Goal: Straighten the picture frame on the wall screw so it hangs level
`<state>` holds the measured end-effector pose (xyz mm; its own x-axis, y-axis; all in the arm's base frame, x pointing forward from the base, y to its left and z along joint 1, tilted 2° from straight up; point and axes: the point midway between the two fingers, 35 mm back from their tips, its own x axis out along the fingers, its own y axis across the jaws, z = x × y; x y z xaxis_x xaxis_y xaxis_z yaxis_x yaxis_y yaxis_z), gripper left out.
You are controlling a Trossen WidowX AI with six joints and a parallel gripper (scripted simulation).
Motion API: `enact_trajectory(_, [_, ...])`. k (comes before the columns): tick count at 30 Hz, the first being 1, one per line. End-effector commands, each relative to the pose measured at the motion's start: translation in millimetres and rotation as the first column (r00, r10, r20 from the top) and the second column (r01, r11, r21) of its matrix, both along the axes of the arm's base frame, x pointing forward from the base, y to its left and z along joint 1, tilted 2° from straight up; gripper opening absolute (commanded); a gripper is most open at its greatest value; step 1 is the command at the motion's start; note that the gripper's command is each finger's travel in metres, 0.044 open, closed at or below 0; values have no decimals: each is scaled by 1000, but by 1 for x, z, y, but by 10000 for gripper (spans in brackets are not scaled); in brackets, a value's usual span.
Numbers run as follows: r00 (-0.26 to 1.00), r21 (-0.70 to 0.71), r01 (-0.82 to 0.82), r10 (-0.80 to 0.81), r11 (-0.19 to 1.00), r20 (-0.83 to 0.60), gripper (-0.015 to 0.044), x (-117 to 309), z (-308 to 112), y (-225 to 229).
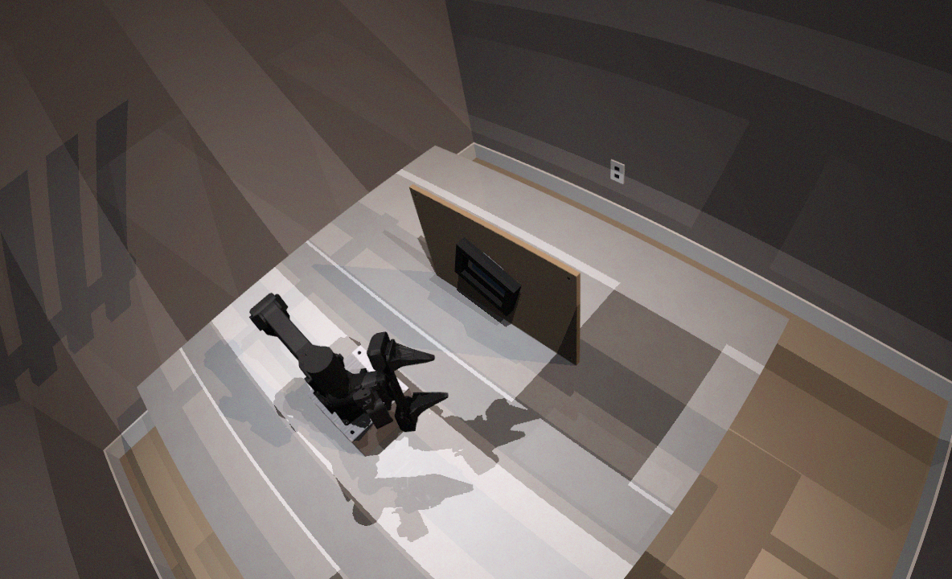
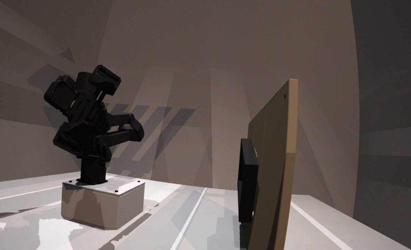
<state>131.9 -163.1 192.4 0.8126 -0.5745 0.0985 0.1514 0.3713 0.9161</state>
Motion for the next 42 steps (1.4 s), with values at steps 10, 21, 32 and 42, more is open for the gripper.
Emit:
enact_trajectory(10, [863, 460, -501, 462, 733, 205, 260, 53, -16, 90])
enact_trajectory(21, [763, 618, -609, 579, 497, 287, 260, 58, -22, 134])
enact_trajectory(32, [763, 618, -609, 579, 497, 287, 260, 58, -22, 134])
enact_trajectory(42, [763, 618, -609, 579, 497, 287, 260, 58, -22, 134])
